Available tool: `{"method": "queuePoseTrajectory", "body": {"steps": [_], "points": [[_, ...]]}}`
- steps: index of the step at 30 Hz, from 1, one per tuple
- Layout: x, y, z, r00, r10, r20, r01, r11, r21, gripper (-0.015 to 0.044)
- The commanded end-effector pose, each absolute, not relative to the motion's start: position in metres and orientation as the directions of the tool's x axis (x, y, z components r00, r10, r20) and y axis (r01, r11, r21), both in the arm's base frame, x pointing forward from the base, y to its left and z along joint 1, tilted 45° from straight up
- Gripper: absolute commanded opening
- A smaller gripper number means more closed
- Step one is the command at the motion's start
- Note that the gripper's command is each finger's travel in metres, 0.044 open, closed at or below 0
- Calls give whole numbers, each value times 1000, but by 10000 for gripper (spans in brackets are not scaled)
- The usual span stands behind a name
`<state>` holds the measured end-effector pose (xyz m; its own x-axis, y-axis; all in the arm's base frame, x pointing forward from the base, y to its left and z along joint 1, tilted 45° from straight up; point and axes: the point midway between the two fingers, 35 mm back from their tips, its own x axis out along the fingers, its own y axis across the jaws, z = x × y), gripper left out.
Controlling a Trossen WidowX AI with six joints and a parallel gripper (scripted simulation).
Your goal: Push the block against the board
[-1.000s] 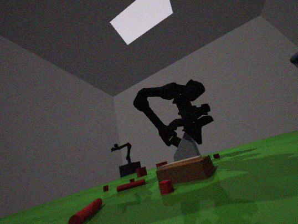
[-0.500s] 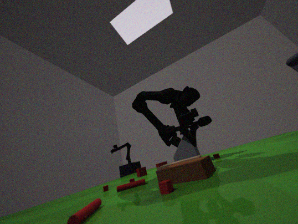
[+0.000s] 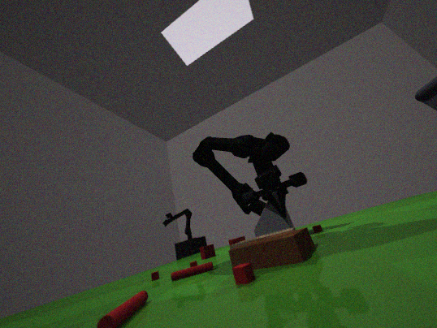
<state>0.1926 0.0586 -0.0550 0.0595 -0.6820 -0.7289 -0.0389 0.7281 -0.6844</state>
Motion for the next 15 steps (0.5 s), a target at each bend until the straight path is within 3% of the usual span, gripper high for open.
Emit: {"method": "queuePoseTrajectory", "body": {"steps": [1, 15], "points": [[191, 29, -81, 50, -693, -719, -36, 719, -694, 0], [199, 22, -89, 50, -694, -718, -36, 718, -695, 0]]}}
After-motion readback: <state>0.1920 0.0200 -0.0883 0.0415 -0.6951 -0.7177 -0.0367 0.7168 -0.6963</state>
